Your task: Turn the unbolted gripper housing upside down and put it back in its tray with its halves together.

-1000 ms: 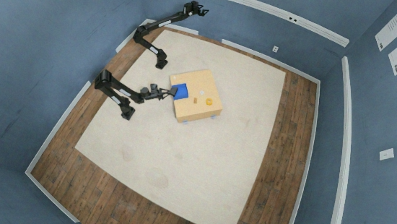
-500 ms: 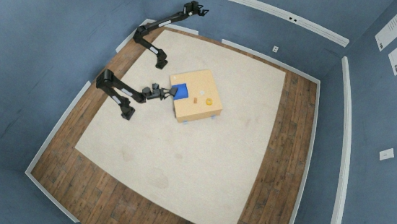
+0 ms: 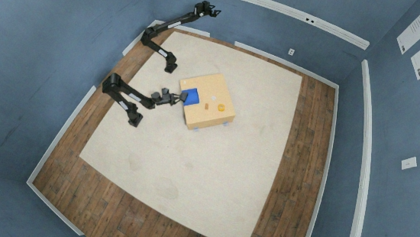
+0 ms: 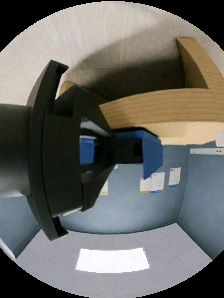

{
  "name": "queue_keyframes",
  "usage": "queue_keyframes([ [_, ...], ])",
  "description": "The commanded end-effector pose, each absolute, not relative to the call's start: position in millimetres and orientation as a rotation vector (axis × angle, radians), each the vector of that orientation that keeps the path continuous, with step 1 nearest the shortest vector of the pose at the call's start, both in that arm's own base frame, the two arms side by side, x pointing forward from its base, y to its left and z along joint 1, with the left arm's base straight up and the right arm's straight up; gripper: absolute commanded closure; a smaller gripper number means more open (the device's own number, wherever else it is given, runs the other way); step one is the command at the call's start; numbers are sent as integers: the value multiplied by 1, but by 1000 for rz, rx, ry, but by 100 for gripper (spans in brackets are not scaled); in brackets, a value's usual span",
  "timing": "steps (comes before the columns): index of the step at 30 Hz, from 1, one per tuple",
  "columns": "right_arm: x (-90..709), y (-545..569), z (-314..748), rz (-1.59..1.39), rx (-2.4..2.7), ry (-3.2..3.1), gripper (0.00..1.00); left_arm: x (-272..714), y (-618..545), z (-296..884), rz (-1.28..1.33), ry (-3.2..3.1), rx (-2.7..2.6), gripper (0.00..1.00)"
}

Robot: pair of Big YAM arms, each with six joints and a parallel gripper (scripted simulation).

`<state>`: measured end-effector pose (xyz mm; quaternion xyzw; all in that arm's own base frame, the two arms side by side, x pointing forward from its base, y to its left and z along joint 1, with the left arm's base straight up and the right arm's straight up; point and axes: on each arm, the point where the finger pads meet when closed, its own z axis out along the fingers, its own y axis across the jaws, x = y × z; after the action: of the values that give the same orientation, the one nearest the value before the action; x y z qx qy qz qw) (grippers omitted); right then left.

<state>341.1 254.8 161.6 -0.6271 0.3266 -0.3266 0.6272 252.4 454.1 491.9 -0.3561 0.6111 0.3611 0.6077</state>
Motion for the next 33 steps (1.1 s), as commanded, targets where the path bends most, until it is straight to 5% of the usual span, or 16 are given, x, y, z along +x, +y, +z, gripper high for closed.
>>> queue_keyframes([
  [1, 346, 258, 174, -756, -1408, 732, 73, 252, 455, 510, 832, 1372, -816, 0],
  [33, 354, 264, 222, -764, -1378, 718, 73, 252, 455, 510, 832, 1372, -816, 0],
])
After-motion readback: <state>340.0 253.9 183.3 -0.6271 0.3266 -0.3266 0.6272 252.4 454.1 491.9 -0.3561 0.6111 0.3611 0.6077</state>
